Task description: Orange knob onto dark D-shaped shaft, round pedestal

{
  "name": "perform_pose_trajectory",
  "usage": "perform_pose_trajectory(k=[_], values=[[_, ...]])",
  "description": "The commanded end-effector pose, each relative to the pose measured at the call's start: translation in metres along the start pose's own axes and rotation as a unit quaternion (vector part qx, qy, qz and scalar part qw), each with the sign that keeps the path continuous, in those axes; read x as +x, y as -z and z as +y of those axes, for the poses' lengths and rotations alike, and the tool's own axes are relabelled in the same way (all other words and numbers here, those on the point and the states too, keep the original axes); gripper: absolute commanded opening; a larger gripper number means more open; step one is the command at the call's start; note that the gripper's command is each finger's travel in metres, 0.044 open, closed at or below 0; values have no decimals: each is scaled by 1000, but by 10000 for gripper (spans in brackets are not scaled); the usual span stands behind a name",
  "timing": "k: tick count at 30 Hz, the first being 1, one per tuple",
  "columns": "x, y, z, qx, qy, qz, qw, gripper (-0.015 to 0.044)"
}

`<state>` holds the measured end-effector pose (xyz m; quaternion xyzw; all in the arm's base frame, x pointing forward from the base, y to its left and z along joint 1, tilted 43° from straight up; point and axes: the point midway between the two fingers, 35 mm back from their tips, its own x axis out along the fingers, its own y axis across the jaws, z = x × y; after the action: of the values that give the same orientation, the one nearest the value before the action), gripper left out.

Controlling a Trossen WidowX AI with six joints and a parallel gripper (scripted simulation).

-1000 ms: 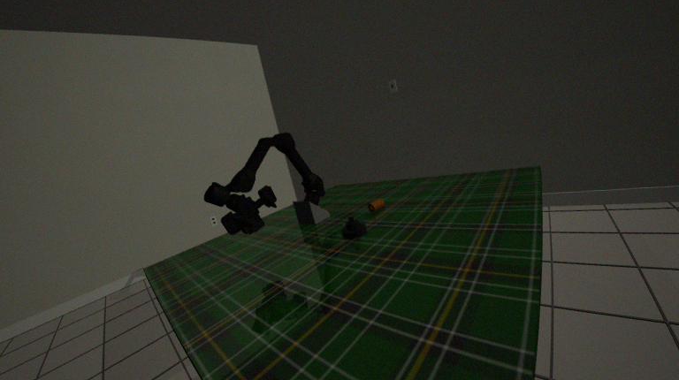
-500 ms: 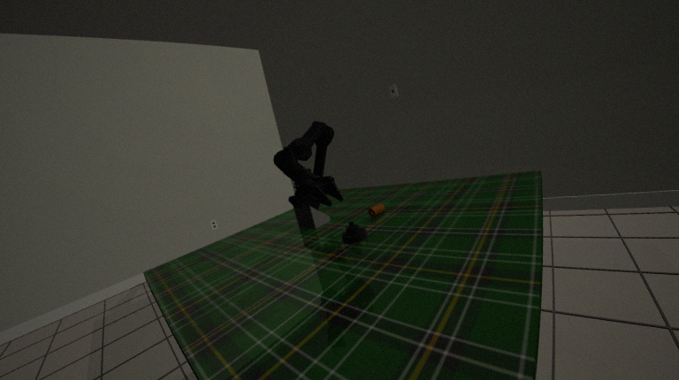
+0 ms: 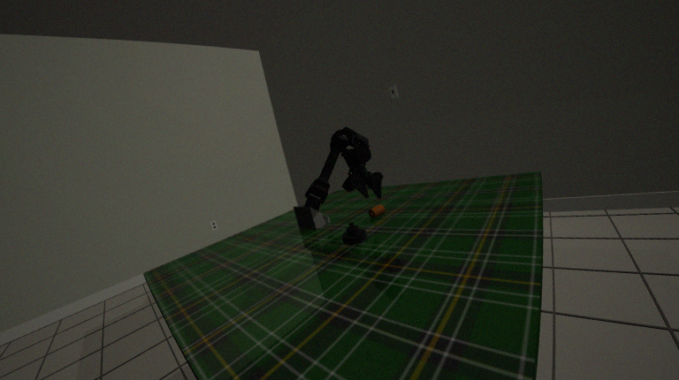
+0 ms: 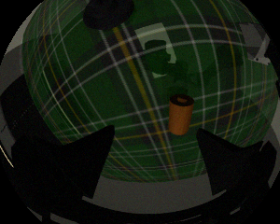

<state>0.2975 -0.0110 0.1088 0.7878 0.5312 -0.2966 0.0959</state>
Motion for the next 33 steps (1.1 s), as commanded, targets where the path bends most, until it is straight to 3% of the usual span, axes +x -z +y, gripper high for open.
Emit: perform_pose_trajectory(k=[1, 33], values=[[10, 18, -39, -65, 47, -31, 996, 440], [59, 7, -41, -65, 46, -31, 996, 440]])
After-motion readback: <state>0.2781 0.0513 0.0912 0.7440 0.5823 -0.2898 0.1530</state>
